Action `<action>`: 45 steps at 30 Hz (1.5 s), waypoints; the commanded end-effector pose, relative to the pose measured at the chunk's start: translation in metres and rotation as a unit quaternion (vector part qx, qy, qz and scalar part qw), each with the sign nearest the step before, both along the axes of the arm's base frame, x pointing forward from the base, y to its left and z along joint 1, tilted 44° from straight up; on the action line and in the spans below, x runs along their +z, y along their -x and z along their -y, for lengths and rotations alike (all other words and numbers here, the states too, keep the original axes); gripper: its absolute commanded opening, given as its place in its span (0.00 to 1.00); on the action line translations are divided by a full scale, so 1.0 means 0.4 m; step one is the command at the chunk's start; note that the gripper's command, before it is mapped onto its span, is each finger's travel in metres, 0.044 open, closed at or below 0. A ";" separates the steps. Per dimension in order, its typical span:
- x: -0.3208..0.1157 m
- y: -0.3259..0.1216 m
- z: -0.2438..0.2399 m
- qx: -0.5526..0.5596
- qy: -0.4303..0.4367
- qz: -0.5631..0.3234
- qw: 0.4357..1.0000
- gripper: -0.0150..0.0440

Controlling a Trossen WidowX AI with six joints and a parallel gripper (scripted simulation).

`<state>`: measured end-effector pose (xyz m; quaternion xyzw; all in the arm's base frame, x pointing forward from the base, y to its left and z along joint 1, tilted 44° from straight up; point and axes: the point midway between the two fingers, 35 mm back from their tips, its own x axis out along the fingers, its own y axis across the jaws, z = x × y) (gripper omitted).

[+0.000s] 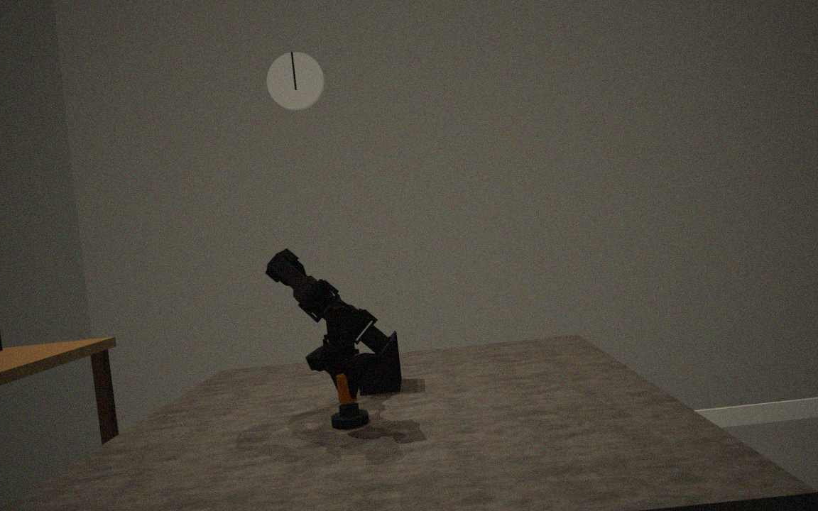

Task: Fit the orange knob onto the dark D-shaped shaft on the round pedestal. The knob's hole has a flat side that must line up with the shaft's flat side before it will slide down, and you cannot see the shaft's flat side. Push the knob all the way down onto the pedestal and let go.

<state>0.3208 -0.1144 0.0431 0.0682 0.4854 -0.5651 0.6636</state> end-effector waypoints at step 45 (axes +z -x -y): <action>-0.014 0.004 0.015 -0.001 0.001 0.001 1.000 1.00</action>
